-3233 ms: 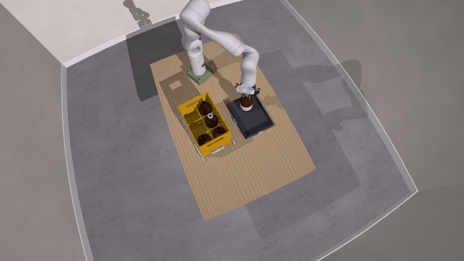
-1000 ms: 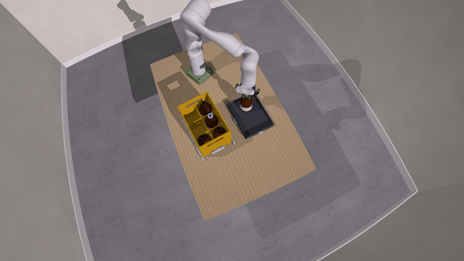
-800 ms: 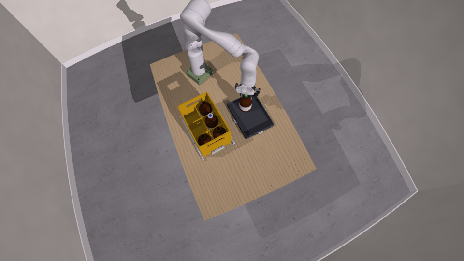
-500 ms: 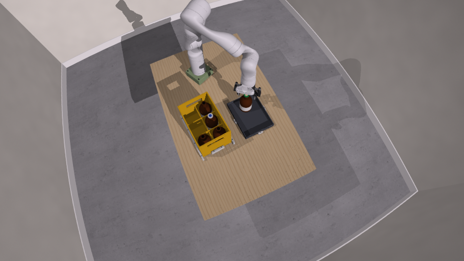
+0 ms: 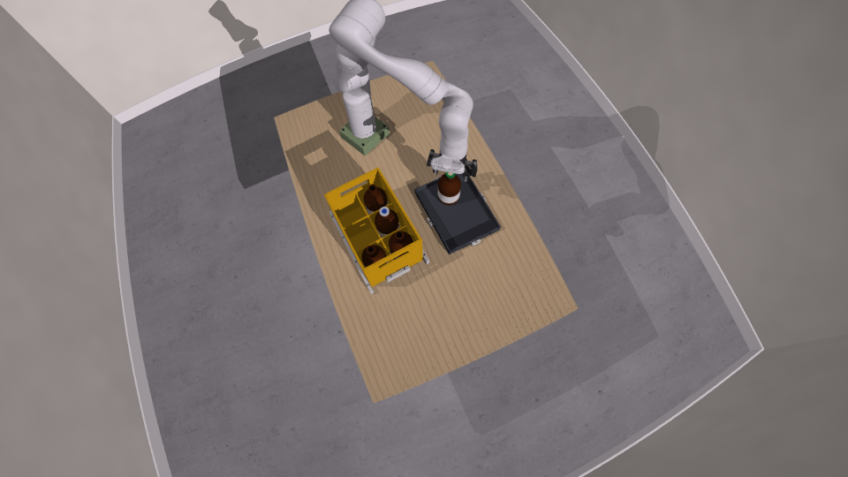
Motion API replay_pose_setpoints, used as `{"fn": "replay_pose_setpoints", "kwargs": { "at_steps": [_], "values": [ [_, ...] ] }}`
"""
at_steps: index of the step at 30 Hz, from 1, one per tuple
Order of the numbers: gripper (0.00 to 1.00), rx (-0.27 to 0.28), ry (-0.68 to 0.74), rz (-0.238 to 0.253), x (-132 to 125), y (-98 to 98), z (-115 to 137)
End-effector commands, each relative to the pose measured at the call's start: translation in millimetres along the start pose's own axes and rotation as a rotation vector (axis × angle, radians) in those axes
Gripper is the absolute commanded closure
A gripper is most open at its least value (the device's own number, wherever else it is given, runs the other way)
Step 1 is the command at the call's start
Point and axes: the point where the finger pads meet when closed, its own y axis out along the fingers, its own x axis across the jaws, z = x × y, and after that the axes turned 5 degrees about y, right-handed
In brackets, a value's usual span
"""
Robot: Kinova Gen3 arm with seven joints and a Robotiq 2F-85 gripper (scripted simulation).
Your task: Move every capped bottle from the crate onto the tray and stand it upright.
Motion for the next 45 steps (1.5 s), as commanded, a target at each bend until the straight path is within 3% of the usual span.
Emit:
{"fn": "replay_pose_setpoints", "kwargs": {
  "at_steps": [1,38,45],
  "values": [
    [0.0,0.001,0.0,0.001,-0.4,-0.6,0.1],
    [0.0,0.001,0.0,0.001,-0.4,-0.6,0.1],
    [0.0,0.003,0.001,0.0,-0.5,-23.9,0.0]
  ]
}}
